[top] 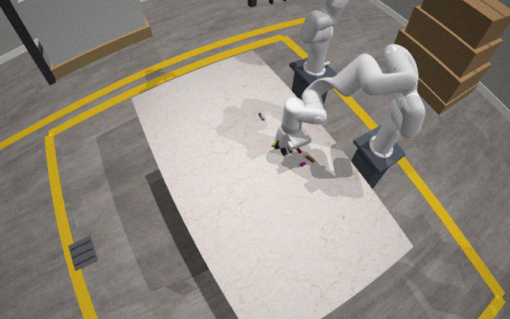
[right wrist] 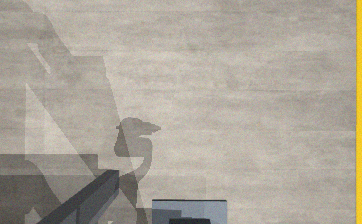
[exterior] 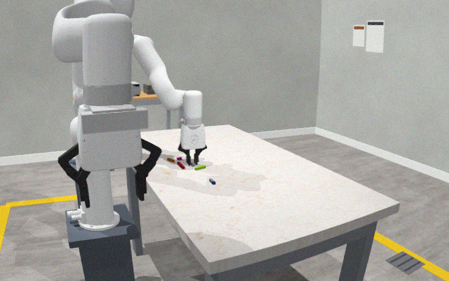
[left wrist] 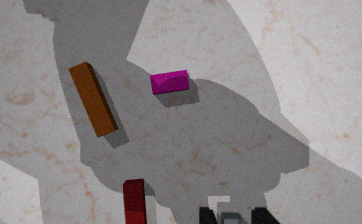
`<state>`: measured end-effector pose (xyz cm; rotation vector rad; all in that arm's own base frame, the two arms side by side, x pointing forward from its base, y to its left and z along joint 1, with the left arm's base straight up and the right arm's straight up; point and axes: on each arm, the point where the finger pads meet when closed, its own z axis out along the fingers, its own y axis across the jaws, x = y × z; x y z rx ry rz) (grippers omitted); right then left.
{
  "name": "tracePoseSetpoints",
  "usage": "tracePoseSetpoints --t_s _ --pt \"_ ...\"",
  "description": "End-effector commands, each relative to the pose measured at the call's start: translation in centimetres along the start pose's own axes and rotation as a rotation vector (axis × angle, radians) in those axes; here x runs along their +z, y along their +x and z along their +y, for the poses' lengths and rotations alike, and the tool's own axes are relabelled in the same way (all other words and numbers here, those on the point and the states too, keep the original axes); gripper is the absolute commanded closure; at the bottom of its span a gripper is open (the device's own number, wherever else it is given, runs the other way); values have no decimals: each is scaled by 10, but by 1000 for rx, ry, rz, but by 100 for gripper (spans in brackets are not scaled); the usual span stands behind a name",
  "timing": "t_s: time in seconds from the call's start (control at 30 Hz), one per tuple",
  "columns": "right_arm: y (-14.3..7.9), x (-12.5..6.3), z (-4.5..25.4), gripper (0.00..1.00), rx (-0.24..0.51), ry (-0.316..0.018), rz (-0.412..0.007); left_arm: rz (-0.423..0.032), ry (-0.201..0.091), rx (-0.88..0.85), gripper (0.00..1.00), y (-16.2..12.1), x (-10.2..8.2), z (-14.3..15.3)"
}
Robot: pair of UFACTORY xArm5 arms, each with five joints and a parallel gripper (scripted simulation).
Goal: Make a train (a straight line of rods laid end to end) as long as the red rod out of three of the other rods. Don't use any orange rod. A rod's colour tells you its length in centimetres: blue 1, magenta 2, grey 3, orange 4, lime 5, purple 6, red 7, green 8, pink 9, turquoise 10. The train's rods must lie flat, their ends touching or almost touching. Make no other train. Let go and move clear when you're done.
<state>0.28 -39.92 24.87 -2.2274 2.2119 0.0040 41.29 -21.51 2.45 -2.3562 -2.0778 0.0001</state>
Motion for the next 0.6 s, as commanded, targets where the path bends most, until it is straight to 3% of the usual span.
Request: tracePoseSetpoints --t_s 0.0,0.2,0.23,0.57 --pt "1 -1 0 0 0 0 4 -1 -4 0 74 0 -1 1" --pt "1 -1 0 0 0 0 4 -1 -4 0 74 0 -1 1" --pt "1 -1 0 0 0 0 4 -1 -4 0 94 0 -1 1" --pt "1 -1 0 0 0 0 4 -1 -4 0 94 0 -1 1"
